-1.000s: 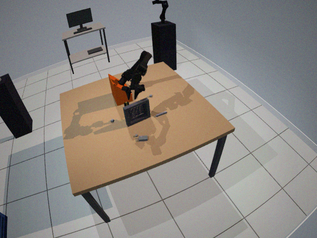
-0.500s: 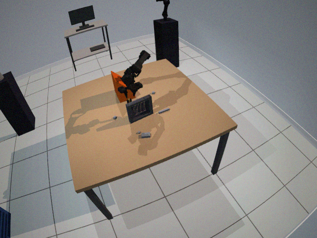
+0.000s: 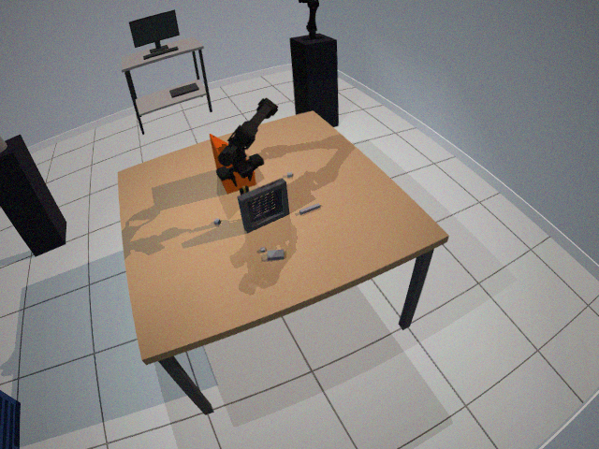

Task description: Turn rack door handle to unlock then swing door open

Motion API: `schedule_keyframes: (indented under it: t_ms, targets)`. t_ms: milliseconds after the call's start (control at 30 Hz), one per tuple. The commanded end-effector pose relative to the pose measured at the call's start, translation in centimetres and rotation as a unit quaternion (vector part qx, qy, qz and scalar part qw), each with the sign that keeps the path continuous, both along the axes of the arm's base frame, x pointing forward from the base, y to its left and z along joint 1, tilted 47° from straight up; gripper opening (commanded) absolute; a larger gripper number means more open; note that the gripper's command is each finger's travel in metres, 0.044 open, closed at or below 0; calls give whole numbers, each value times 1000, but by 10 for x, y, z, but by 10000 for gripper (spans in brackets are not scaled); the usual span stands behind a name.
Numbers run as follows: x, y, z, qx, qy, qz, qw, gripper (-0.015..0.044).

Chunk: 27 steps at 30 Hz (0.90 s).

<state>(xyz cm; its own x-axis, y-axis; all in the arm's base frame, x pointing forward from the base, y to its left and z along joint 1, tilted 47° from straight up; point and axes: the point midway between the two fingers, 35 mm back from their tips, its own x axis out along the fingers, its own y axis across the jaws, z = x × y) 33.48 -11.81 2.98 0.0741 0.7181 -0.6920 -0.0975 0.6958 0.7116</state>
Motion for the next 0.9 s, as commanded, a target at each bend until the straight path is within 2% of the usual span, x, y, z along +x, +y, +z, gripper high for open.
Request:
schedule_keyframes:
  t_ms: [0,867]
  targets:
    - [2,3,-4,2,-3,1,1000,288]
    - [6,33,-33,2,-3,2,1000,288]
